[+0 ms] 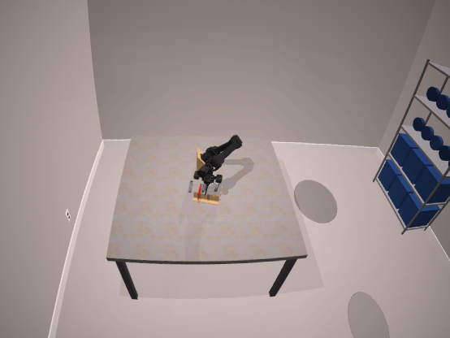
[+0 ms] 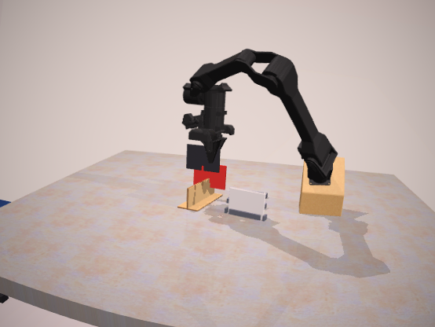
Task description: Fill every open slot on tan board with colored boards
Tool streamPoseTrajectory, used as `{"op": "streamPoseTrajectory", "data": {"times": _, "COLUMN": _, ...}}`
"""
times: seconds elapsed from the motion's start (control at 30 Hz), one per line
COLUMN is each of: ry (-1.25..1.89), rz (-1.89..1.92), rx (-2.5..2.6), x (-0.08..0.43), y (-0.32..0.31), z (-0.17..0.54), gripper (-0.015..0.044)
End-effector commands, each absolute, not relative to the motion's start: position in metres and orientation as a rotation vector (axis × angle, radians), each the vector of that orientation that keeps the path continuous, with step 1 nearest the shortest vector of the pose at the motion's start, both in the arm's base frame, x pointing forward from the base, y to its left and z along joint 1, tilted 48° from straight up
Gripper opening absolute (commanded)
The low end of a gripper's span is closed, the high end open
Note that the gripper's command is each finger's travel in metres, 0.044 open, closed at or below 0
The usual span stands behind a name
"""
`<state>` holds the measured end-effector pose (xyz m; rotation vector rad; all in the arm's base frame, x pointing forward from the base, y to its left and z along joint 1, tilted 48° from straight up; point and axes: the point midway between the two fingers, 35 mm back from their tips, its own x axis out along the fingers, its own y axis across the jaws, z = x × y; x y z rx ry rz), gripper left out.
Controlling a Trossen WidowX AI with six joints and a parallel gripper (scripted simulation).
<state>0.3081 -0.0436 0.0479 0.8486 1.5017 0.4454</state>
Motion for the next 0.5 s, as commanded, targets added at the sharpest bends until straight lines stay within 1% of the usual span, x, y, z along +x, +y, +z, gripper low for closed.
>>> {"op": "streamPoseTrajectory", "data": {"times": 0.0, "ry": 1.503, "rz": 0.447, "rx": 0.854, "x": 0.3086, "y": -0.0365, "z": 0.0425, "gripper": 0.0000}}
{"op": "streamPoseTrajectory", "data": {"times": 0.47, "ry": 1.503, "rz": 0.448, "rx": 0.855, "x": 0.3086, "y": -0.0306, "z": 0.0374, "gripper": 0.0000}}
